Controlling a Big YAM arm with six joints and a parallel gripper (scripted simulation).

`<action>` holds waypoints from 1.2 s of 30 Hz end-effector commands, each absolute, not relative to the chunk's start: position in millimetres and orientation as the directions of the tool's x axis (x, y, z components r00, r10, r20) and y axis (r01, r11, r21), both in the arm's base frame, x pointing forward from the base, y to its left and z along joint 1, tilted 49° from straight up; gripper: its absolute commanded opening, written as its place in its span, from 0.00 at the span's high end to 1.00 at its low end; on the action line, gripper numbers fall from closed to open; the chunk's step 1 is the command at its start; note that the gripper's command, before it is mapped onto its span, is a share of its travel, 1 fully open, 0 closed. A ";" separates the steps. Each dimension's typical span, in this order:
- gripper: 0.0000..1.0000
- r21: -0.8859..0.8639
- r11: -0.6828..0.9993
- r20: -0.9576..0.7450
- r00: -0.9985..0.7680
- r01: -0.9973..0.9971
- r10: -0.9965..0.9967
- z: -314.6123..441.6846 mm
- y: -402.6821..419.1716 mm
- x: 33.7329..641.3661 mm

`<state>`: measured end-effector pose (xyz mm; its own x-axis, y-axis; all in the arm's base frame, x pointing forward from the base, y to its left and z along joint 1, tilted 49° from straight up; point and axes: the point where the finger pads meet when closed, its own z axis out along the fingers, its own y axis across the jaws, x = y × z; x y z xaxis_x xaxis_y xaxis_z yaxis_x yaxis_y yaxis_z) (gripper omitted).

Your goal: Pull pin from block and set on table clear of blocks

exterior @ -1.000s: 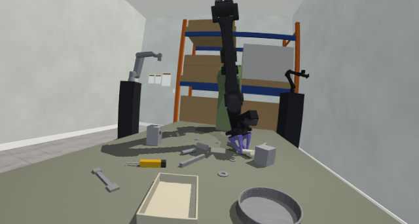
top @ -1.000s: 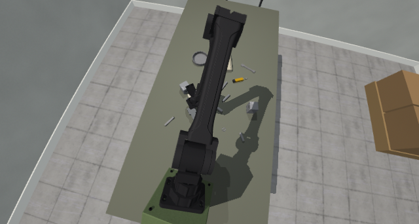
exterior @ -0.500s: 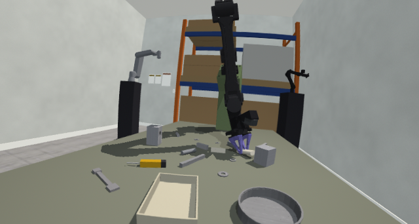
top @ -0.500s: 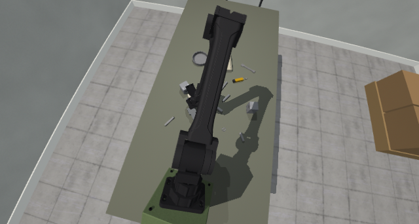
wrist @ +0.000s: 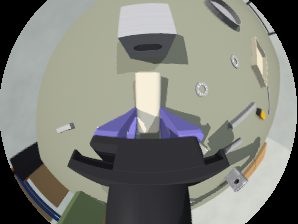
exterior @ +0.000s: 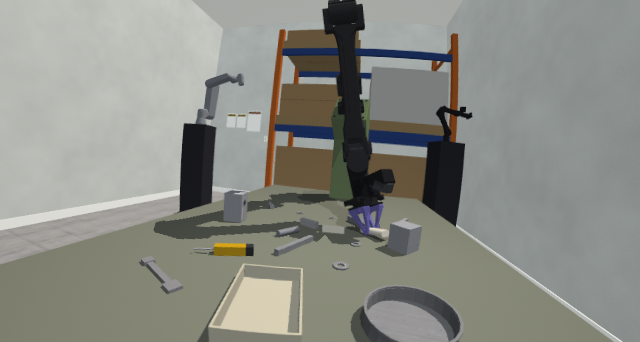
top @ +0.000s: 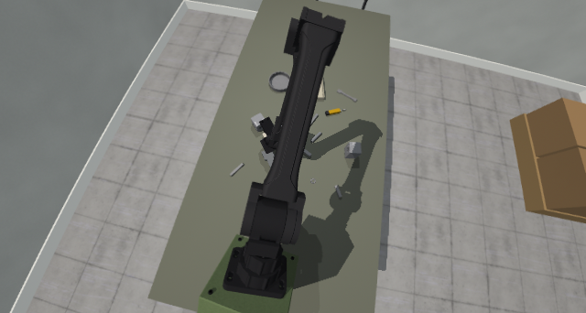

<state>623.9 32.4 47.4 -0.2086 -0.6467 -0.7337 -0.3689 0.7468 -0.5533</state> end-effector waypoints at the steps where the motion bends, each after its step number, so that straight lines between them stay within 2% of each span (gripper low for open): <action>1: 1.00 -0.513 0.760 -0.677 -0.355 -0.399 -0.644 -23.3 -4.0 601.4; 36: 1.00 -0.538 0.735 -0.615 -0.404 -0.412 -0.677 -8.6 -7.2 595.8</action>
<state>612.9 21.6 34.8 -0.2982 -0.6816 -0.6682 -0.3926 0.7257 -0.5650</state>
